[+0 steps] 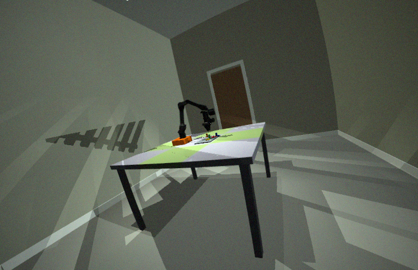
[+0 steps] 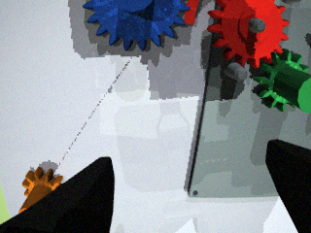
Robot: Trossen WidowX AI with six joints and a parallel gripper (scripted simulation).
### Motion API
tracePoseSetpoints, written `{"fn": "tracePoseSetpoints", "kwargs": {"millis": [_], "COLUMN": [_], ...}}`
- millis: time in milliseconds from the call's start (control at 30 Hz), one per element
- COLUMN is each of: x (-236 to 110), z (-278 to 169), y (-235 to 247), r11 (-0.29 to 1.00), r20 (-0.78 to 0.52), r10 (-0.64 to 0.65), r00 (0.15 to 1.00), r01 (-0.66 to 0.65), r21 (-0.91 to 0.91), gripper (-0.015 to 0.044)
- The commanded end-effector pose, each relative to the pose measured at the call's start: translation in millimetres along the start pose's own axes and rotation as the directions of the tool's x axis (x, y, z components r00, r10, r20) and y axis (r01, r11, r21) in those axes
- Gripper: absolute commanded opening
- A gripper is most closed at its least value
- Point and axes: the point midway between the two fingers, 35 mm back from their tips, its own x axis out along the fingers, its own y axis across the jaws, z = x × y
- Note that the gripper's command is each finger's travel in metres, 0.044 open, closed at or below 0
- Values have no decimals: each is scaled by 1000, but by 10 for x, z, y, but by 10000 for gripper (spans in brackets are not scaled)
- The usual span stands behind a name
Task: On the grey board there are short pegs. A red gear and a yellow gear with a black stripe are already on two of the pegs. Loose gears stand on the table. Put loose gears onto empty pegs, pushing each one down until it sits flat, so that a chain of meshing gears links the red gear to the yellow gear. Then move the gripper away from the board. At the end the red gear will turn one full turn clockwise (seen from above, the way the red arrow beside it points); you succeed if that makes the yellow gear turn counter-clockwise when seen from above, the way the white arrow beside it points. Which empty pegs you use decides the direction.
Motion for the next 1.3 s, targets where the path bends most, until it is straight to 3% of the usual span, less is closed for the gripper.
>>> {"fn": "tracePoseSetpoints", "kwargs": {"millis": [0, 67, 200, 1267], "x": [9, 14, 22, 502], "z": [-256, -413, -638, -659], "y": [547, 799, 1078, 1088], "r11": [999, 999, 998, 998], "r20": [-3, -4, -5, -5], "r10": [1, 2, 4, 4], "r00": [1000, 1000, 1000, 1000], "r01": [-1, -3, -4, -4], "r21": [-34, -50, -70, -70], "gripper": [402, 440, 440, 440]}}
